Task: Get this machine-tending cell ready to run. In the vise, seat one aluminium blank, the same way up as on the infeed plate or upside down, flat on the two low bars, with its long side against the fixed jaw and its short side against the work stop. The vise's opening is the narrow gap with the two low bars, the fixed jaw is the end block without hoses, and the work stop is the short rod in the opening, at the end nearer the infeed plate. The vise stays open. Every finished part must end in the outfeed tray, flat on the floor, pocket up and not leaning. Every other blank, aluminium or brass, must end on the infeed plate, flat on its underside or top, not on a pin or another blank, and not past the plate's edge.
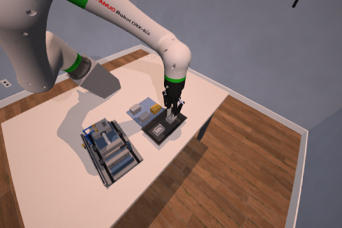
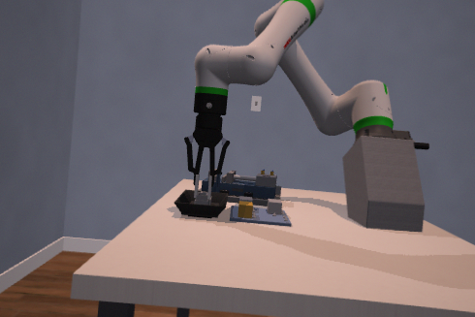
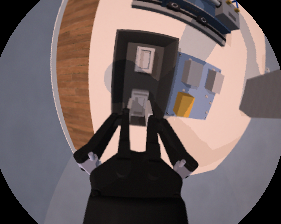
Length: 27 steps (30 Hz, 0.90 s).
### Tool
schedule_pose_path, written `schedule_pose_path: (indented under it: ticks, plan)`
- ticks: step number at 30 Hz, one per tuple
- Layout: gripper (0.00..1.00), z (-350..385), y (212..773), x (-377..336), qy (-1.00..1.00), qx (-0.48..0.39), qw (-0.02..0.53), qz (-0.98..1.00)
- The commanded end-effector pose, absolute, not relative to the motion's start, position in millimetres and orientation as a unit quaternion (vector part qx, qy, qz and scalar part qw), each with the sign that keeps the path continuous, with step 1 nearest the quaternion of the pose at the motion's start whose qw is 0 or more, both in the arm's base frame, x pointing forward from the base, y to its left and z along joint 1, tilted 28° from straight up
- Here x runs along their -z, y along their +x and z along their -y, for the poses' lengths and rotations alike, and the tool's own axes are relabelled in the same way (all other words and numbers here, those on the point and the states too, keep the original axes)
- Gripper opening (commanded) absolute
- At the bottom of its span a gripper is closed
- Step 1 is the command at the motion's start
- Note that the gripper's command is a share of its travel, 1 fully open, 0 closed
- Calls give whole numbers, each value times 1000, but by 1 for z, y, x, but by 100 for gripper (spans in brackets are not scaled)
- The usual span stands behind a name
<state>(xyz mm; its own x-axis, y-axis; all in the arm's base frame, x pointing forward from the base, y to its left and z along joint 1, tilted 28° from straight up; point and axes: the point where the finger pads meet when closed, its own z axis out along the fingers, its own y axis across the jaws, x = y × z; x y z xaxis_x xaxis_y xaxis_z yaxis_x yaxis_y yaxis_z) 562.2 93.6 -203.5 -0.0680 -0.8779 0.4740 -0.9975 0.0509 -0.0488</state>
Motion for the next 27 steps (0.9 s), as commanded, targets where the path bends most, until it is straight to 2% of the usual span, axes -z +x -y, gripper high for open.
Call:
schedule_pose_path:
  ticks: [1,27]
  plan:
    - [0,-94,562,204,663,-186,161,707]
    - [0,-88,563,213,663,-186,161,707]
